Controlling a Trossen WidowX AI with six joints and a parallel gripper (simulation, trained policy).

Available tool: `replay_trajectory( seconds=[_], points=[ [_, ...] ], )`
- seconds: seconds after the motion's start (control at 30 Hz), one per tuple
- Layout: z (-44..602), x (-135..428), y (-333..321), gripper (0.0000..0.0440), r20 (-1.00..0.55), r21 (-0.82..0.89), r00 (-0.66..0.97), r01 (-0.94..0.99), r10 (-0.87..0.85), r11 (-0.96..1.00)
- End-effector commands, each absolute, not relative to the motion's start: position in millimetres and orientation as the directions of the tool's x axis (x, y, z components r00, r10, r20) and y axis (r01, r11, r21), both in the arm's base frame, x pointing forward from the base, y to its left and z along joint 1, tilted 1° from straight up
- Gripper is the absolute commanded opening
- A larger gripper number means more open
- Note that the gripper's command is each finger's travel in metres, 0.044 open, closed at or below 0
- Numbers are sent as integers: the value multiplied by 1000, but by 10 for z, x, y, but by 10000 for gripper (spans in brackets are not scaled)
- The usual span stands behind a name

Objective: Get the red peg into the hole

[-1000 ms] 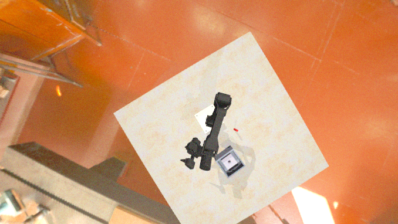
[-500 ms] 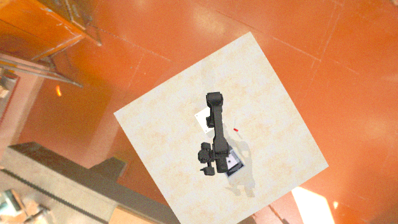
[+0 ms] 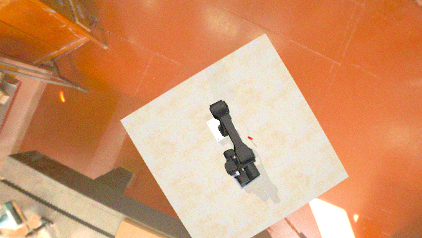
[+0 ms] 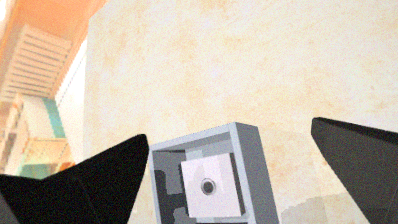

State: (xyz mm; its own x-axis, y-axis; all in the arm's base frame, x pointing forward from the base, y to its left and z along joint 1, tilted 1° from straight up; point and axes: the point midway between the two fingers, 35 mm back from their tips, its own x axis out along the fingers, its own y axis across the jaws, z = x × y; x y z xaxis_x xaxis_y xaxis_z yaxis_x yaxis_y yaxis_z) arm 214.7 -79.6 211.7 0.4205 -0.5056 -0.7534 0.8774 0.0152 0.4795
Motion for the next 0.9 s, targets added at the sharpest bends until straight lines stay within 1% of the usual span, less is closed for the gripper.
replay_trajectory(
  seconds=[0.0, 0.27, 0.57, 0.87],
  points=[
    [2017, 2172, -550, 440, -800, 425, 416, 902, -432, 82],
    [1709, 2076, 2, 440, -898, 278, 332, 937, -289, 212],
    [1325, 1860, 490, 440, -963, 111, 181, 943, -202, 314],
    [952, 1745, 845, 440, -984, 38, 106, 914, -146, 404]
  ],
)
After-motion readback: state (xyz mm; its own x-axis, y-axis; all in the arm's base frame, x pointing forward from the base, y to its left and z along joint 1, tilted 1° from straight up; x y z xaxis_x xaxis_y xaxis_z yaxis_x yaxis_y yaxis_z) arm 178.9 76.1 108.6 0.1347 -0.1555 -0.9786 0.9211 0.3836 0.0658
